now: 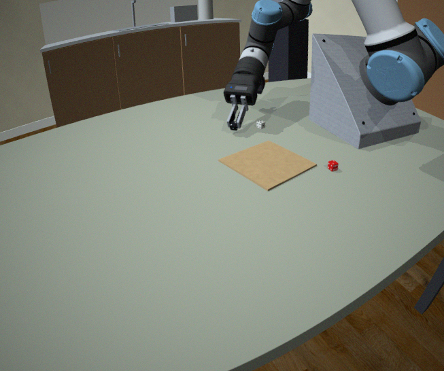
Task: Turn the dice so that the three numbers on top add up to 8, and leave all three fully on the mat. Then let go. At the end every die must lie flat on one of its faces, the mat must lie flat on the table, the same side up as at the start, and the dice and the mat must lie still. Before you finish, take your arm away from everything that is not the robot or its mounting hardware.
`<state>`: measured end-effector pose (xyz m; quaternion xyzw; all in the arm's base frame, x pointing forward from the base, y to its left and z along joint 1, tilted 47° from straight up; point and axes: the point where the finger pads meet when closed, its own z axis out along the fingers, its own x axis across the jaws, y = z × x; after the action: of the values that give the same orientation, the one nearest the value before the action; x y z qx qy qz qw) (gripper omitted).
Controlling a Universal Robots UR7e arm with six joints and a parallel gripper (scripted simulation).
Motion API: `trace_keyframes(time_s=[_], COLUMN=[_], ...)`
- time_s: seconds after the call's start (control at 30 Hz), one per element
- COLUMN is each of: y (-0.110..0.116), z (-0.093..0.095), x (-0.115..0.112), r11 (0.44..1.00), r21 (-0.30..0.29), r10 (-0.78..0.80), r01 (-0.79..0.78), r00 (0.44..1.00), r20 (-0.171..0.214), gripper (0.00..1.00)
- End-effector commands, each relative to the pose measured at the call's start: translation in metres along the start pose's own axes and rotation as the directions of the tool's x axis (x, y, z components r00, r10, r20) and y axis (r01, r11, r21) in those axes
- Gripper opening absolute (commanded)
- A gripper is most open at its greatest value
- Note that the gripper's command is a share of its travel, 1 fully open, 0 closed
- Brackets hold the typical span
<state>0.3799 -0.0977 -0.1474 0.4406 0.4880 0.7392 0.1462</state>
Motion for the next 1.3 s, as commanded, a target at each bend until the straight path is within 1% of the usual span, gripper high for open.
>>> trace_keyframes(time_s=[0.0,0.7,1.27], y=[-0.0007,-0.0011,-0.0090], z=[0.0012,0.0014,0.0056], x=[0.0009,0.0009,0.0009], r11=[1.000,1.000,1.000], r21=[0.000,0.000,0.000], r10=[0.001,0.001,0.001], r01=[-0.001,-0.001,-0.001], r00=[1.000,1.000,1.000], r20=[-0.001,-0.001,-0.001], gripper=[0.34,0.34,0.34])
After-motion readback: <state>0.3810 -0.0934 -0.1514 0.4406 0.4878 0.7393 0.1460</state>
